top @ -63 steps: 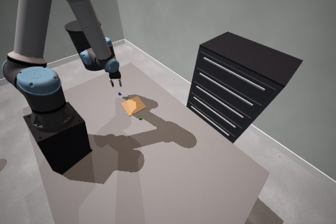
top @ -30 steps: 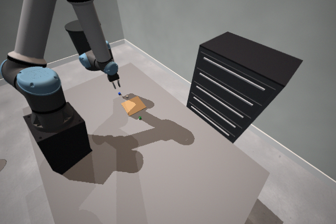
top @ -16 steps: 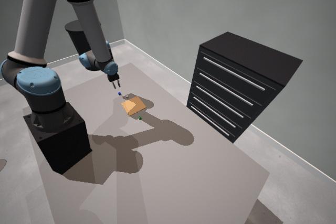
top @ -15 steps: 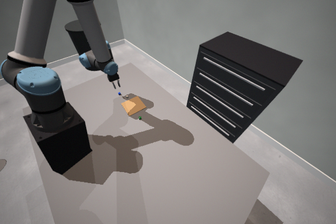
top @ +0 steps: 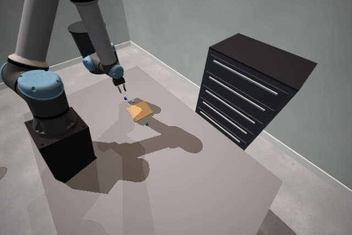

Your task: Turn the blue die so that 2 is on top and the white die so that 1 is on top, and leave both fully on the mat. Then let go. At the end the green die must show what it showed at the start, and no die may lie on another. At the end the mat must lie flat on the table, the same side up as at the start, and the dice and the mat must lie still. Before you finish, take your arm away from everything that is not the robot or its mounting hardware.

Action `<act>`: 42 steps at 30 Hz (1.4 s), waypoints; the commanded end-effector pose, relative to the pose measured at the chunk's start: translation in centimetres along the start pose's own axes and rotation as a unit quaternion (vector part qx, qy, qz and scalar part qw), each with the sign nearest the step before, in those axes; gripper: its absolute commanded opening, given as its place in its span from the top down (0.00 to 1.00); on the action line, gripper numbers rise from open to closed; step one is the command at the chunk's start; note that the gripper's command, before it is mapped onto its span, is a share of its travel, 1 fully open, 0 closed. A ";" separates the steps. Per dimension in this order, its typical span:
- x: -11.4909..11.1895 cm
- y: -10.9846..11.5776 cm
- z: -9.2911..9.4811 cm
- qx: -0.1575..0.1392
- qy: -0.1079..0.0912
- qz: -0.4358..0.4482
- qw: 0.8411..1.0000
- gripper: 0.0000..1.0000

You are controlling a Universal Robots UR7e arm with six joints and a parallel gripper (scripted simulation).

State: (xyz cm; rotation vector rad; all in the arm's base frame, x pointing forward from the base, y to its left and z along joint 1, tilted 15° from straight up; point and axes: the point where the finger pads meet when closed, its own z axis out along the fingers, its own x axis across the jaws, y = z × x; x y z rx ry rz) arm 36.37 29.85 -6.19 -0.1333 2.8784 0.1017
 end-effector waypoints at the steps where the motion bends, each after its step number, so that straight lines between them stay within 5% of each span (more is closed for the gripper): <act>1: 0.0 0.0 0.0 0.000 -0.001 0.000 1.000 0.36; 42: -0.1 -0.1 3.9 -0.001 -0.001 -0.011 1.000 0.36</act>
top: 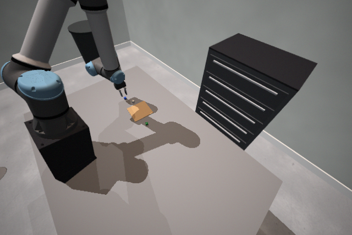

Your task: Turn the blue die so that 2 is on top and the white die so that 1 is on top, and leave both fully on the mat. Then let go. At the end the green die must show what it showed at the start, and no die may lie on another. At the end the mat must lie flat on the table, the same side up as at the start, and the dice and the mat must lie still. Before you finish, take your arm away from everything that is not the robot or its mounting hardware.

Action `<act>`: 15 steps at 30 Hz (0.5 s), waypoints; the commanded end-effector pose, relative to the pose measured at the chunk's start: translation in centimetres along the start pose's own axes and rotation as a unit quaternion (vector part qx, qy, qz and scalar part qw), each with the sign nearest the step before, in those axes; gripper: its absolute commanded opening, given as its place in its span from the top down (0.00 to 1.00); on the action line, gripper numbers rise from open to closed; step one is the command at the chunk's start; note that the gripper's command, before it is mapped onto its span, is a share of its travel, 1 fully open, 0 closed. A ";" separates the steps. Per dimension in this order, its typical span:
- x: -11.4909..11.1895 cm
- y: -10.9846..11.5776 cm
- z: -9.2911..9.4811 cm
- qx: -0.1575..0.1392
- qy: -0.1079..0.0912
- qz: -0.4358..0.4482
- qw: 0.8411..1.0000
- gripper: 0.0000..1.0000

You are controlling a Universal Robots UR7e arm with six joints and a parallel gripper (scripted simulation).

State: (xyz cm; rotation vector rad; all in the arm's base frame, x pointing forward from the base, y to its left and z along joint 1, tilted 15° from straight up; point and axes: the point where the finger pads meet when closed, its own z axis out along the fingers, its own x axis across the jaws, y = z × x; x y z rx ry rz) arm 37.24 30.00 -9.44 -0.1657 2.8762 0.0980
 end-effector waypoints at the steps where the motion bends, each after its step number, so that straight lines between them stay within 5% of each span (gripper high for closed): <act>1: 0.0 0.0 0.7 0.000 -0.001 0.000 1.000 0.36; 15: 0.0 0.0 1.8 0.000 -0.001 0.000 1.000 0.36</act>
